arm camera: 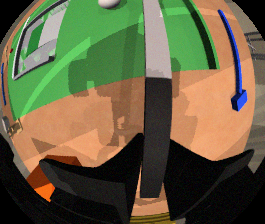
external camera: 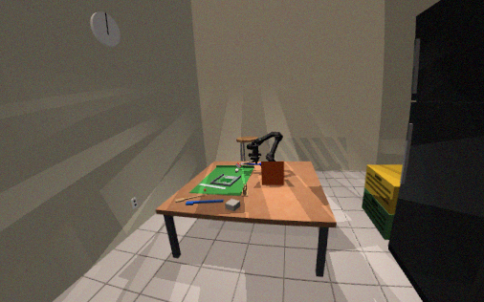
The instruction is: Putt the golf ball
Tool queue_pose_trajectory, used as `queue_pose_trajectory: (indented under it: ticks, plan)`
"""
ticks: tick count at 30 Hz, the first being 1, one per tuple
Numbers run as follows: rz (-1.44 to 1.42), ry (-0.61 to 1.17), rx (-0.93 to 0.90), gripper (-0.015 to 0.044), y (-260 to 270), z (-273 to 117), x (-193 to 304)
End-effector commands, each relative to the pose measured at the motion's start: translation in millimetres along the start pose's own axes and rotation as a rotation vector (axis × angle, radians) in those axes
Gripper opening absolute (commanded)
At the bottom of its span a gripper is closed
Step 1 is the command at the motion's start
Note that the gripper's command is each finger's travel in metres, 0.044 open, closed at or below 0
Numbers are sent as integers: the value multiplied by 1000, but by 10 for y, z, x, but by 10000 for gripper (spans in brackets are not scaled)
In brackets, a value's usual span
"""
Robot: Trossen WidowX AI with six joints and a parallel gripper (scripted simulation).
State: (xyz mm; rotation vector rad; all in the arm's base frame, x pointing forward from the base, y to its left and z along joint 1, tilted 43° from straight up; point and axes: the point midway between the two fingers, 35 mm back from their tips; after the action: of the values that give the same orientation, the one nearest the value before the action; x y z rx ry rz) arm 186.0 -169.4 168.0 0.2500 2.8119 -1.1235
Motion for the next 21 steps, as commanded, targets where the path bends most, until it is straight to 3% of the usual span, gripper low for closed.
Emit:
queue_pose_trajectory:
  ticks: [1, 21]
  plan:
    - [-4, -4, -5, 0, 10, 56, -11]
    - [0, 2, 1, 0, -1, 204, 6]
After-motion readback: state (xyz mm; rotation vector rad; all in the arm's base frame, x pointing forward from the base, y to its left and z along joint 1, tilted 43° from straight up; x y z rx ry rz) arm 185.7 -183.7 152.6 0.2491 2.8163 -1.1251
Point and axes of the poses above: the point midway between the two fingers, 35 mm back from their tips, its own z axis out along the fingers, its own y axis across the jaws, x = y × z, and after that the axes turned 2 degrees about -z, right-handed
